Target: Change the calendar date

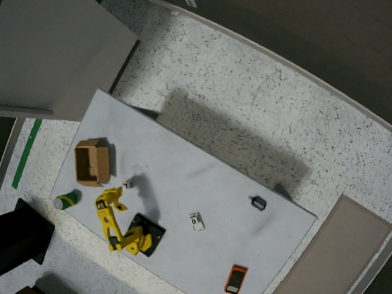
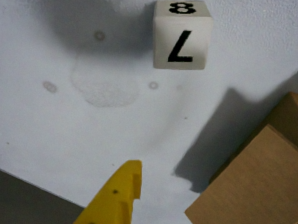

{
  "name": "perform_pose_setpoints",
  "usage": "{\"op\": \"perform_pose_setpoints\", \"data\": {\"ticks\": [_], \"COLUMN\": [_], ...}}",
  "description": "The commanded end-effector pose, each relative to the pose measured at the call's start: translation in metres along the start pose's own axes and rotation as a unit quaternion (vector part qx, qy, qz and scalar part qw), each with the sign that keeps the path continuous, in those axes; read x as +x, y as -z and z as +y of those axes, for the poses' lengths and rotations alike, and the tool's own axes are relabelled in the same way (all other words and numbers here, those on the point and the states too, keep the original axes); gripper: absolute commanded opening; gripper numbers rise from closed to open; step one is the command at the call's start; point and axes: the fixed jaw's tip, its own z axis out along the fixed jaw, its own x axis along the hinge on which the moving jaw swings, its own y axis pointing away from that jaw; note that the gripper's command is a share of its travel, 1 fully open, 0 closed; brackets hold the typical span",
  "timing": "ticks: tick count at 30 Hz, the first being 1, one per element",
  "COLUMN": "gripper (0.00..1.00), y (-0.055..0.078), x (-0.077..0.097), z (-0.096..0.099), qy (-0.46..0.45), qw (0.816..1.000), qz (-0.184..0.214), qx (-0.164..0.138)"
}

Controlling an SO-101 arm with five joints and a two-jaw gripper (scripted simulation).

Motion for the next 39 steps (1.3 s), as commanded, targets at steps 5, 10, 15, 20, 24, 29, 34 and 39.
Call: {"op": "perform_pose_setpoints", "data": {"ticks": [5, 10, 15, 20, 24, 29, 34, 39], "gripper": [0.35, 0.35, 0.35, 0.35, 0.35, 0.35, 0.35, 0.35], "y": [0.038, 0.055, 0.059, 0.059, 0.059, 0.059, 0.058, 0.058], "x": [0.011, 0.013, 0.013, 0.013, 0.013, 0.013, 0.013, 0.013], "z": [0.002, 0.002, 0.002, 0.002, 0.002, 0.002, 0.001, 0.001], "qy": [0.001, 0.001, 0.001, 0.001, -0.001, -0.009, -0.017, -0.039], "qw": [0.995, 0.990, 0.989, 0.989, 0.989, 0.989, 0.989, 0.988], "qz": [0.096, 0.139, 0.148, 0.148, 0.148, 0.148, 0.148, 0.148], "qx": [-0.004, -0.006, -0.006, -0.006, -0.006, -0.005, -0.003, 0.000]}}
